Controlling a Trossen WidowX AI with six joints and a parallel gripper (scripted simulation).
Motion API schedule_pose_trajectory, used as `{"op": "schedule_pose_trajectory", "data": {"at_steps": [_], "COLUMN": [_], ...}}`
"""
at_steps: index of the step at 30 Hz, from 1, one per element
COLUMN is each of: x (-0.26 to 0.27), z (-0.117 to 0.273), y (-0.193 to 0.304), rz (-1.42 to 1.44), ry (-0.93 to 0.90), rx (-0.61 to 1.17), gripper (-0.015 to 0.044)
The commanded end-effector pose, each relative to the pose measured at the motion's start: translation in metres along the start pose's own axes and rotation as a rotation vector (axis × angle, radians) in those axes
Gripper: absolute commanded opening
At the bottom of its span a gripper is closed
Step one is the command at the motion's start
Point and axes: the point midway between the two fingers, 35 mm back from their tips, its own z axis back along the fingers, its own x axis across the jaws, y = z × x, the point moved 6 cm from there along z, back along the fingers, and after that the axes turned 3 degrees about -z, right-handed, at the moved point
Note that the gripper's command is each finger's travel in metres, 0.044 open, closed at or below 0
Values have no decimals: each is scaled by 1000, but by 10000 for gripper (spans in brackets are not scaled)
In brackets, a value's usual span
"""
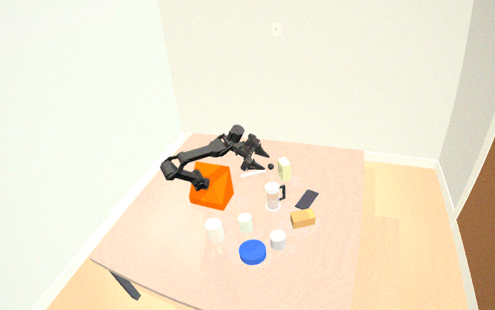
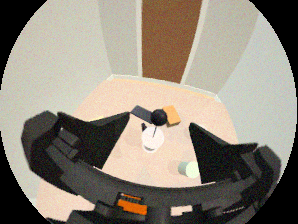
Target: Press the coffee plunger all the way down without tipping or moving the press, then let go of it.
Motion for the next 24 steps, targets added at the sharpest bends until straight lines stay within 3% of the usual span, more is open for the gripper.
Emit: {"op": "schedule_pose_trajectory", "data": {"at_steps": [1, 16, 24], "x": [1, 0, 0], "z": [-8, -28, -28], "y": [3, 4, 4], "rz": [10, 10, 10], "ry": [-2, 0, 0], "rx": [6, 3, 3], "gripper": [440, 440, 230]}}
